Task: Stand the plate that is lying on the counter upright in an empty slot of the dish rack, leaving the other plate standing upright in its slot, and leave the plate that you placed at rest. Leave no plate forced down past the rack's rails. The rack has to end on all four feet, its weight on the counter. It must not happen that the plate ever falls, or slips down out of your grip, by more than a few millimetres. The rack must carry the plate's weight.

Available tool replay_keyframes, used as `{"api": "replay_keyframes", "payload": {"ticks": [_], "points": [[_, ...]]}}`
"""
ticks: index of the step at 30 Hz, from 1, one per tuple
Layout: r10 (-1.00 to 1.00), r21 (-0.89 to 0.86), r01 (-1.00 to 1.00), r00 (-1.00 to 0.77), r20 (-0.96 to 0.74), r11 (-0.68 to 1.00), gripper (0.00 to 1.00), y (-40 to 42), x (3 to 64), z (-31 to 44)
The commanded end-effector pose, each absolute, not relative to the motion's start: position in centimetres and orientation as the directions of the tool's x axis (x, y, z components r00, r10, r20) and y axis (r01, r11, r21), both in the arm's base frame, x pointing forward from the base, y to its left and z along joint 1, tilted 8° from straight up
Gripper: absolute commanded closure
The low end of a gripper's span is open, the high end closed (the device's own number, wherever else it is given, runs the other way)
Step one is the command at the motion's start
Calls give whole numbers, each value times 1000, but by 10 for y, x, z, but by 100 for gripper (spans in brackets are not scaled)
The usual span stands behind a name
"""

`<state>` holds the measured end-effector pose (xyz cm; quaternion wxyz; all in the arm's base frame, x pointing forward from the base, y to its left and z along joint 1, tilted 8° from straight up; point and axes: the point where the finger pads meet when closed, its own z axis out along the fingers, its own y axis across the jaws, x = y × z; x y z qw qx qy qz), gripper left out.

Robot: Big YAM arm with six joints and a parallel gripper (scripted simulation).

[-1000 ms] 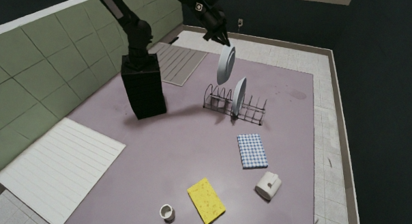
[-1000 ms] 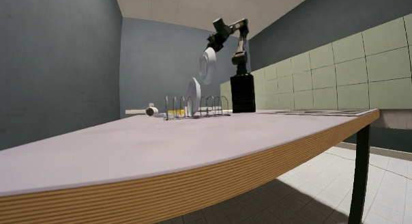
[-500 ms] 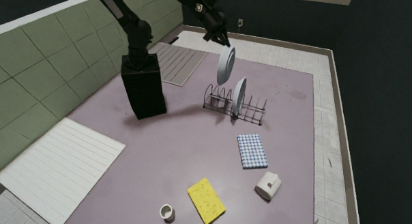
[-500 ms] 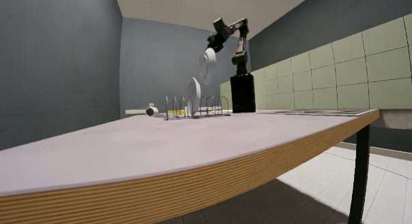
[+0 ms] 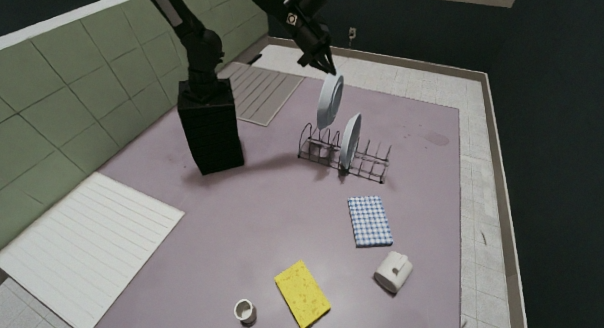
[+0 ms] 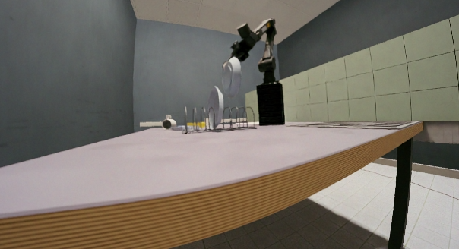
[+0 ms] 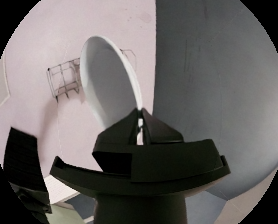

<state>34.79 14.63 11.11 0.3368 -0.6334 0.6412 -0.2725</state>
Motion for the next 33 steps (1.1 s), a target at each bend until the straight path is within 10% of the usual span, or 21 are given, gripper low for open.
{"api": "replay_keyframes", "payload": {"ticks": [1,33], "points": [[-993,-802,-592,29,-113,74,100,153,357,120],[-993,-801,-594,30,-110,71,100,154,358,108]]}}
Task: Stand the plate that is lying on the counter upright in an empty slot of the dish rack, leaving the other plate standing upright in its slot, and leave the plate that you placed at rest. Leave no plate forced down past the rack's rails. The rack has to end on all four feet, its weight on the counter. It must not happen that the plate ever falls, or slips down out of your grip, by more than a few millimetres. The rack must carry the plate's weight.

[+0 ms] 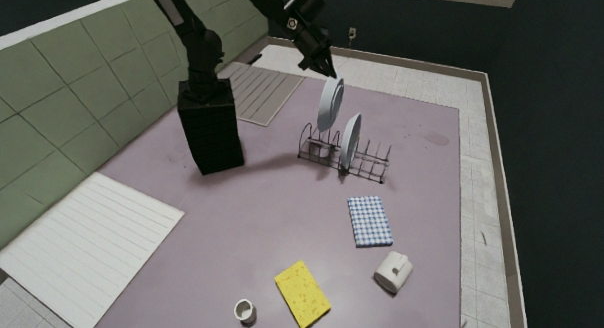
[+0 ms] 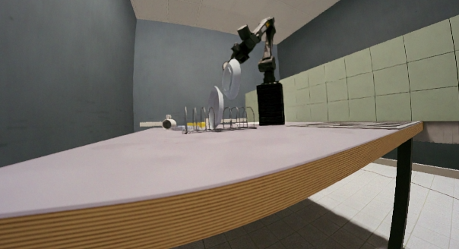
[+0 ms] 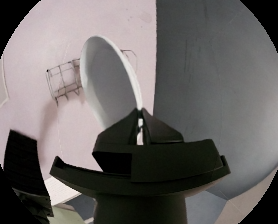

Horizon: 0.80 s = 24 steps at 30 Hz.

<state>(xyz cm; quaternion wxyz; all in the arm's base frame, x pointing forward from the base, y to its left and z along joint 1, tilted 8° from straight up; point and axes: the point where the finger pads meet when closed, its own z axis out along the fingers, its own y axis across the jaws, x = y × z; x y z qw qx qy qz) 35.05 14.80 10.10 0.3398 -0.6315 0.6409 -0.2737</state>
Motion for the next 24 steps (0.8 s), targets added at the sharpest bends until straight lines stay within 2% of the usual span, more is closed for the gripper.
{"api": "replay_keyframes", "payload": {"ticks": [1,24], "points": [[-994,-800,-596,30,-109,70,100,153,357,106],[-991,-816,-571,33,-128,87,100,161,367,94]]}}
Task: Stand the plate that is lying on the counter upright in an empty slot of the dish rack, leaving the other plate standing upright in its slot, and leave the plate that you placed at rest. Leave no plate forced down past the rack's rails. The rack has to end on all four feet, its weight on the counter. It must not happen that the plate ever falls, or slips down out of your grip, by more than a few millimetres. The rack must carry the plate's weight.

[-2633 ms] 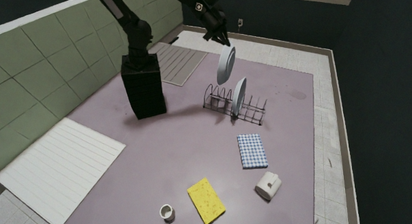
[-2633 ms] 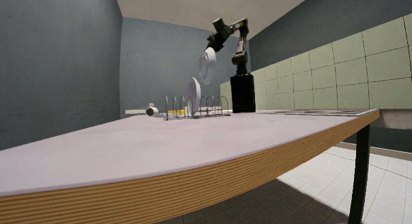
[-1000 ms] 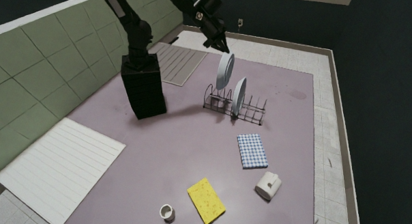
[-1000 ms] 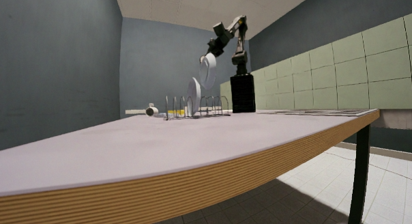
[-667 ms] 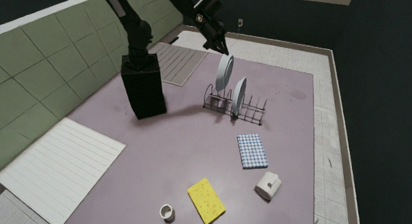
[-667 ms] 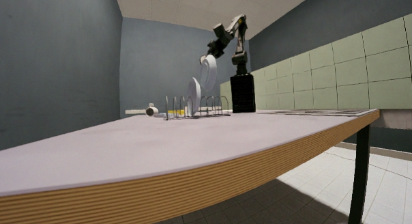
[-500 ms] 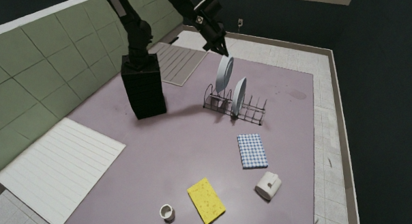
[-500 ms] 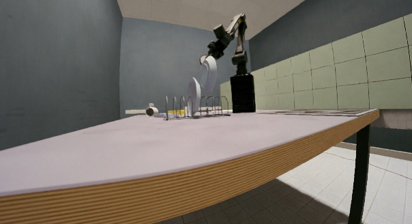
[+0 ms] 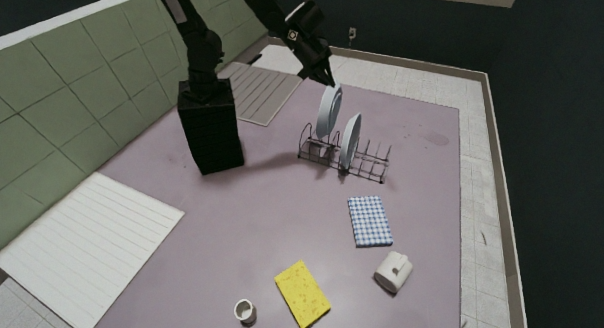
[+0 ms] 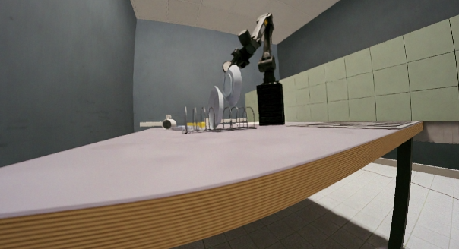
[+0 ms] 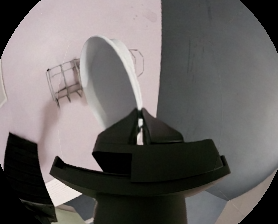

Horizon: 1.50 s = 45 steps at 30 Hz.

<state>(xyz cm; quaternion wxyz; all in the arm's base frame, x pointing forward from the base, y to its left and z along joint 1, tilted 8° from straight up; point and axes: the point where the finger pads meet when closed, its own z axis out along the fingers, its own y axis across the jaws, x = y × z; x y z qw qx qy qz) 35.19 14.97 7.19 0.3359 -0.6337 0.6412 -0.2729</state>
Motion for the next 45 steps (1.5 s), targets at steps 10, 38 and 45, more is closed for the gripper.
{"api": "replay_keyframes", "payload": {"ticks": [10,38,45], "points": [[-991,-820,-565,32,-131,90,100,160,366,96],[-993,-802,-593,29,-113,74,100,158,363,62],[-994,-799,-597,28,-109,71,100,158,362,52]]}}
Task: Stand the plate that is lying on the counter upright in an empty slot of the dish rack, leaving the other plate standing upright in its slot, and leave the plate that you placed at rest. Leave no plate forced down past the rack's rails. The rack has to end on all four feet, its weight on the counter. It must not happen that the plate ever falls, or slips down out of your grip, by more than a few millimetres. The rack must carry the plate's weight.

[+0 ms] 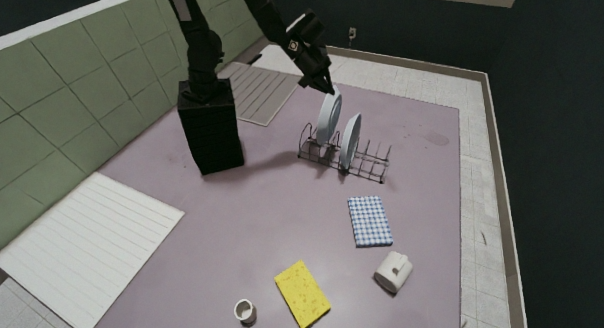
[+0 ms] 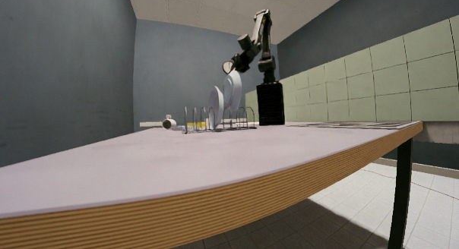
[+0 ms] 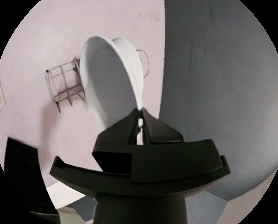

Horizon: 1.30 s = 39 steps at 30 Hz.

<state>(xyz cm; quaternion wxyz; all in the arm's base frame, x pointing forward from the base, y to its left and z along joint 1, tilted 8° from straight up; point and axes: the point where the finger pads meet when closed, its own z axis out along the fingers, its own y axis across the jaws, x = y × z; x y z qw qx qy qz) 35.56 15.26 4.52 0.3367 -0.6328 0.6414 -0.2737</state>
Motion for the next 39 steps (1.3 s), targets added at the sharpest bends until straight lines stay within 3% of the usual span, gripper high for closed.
{"api": "replay_keyframes", "payload": {"ticks": [1,28,39], "points": [[-993,-802,-592,28,-113,74,100,159,363,54],[-991,-818,-568,33,-132,90,100,163,370,62],[-993,-798,-598,30,-112,71,100,161,364,31]]}}
